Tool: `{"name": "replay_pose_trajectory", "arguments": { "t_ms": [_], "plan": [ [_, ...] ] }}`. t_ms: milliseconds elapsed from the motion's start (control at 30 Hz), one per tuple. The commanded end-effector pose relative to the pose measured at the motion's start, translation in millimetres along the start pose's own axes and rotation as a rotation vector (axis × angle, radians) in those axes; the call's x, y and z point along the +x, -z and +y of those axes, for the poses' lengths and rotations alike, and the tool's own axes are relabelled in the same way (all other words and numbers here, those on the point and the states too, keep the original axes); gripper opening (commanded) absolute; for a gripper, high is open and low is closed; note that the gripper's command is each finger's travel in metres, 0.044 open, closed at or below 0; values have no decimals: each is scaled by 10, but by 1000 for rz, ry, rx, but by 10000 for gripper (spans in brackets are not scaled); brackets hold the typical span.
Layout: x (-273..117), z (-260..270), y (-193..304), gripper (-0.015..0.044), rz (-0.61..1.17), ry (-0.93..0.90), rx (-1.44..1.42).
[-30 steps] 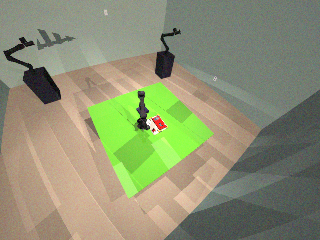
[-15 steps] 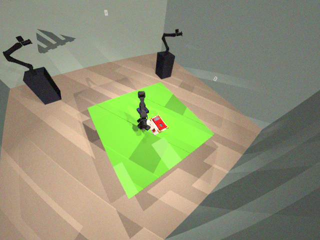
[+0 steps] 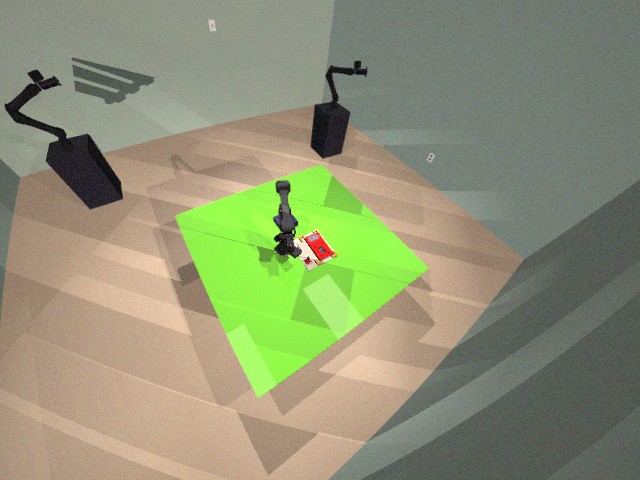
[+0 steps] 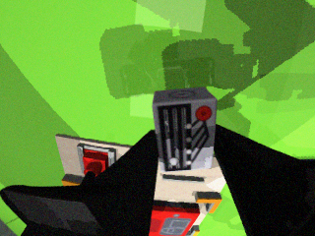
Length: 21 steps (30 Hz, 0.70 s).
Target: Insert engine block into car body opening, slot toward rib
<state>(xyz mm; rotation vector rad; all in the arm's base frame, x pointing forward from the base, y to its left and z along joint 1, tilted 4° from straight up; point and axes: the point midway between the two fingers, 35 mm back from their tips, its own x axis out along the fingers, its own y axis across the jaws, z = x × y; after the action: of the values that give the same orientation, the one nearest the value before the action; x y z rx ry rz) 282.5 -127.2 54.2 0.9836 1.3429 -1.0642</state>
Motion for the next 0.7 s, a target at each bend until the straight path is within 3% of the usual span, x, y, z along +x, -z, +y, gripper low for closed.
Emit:
{"name": "replay_pose_trajectory", "arguments": {
  "t_ms": [0, 667],
  "plan": [
    [-135, 16, -18, 0, -9, -7, 4],
    [-754, -45, 30, 0, -9, -7, 3]
  ]
}}
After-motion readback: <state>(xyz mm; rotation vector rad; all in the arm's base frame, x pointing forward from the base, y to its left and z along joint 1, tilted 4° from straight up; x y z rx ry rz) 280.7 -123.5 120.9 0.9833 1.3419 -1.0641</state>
